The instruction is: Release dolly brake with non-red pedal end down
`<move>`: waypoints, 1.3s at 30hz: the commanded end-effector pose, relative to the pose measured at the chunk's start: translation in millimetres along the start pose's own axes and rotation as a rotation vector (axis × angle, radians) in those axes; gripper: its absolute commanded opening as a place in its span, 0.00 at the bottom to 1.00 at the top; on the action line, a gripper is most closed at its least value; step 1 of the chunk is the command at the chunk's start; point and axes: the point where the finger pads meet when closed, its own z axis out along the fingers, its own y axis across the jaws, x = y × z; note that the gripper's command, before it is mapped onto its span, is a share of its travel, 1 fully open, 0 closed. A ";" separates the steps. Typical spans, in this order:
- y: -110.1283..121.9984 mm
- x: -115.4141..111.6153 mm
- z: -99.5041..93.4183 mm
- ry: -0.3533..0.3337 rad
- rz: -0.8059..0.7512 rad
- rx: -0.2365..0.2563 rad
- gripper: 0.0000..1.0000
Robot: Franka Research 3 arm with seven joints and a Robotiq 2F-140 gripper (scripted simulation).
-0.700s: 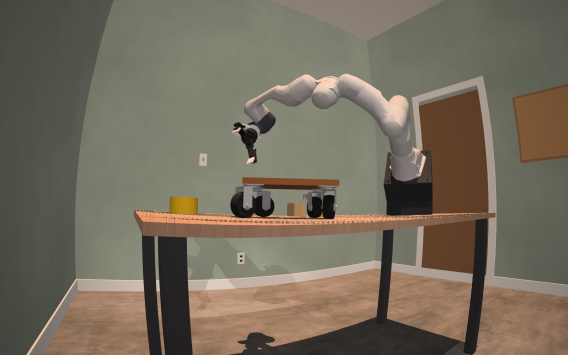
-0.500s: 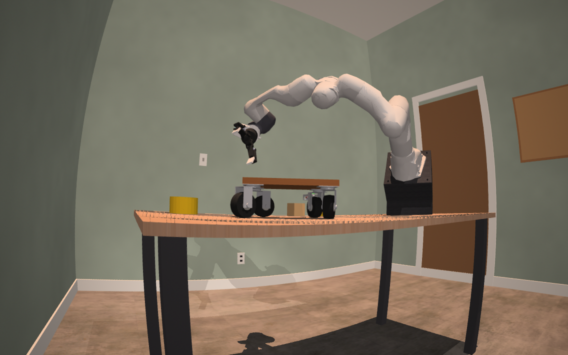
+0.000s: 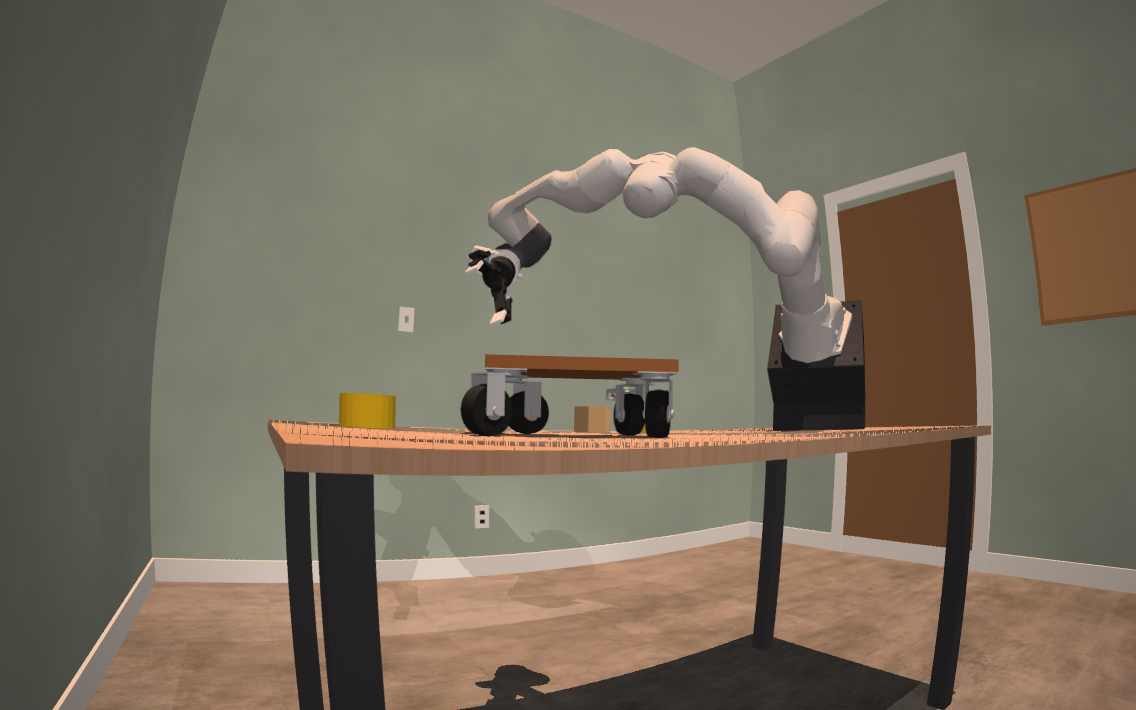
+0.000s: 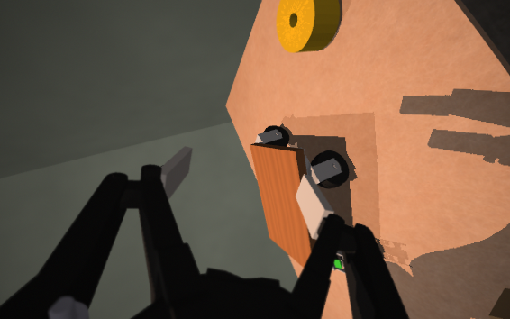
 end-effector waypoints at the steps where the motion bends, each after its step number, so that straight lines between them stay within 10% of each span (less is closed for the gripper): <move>1: -1.4 -0.4 4.1 0.004 -0.007 -0.013 0.00; 13: -6.7 -32.1 70.3 0.055 -0.124 -0.248 0.00; 20: 11.0 -84.9 107.7 0.078 -0.259 -0.479 0.00; 39: 81.5 -203.6 107.5 0.058 -0.546 -0.907 0.00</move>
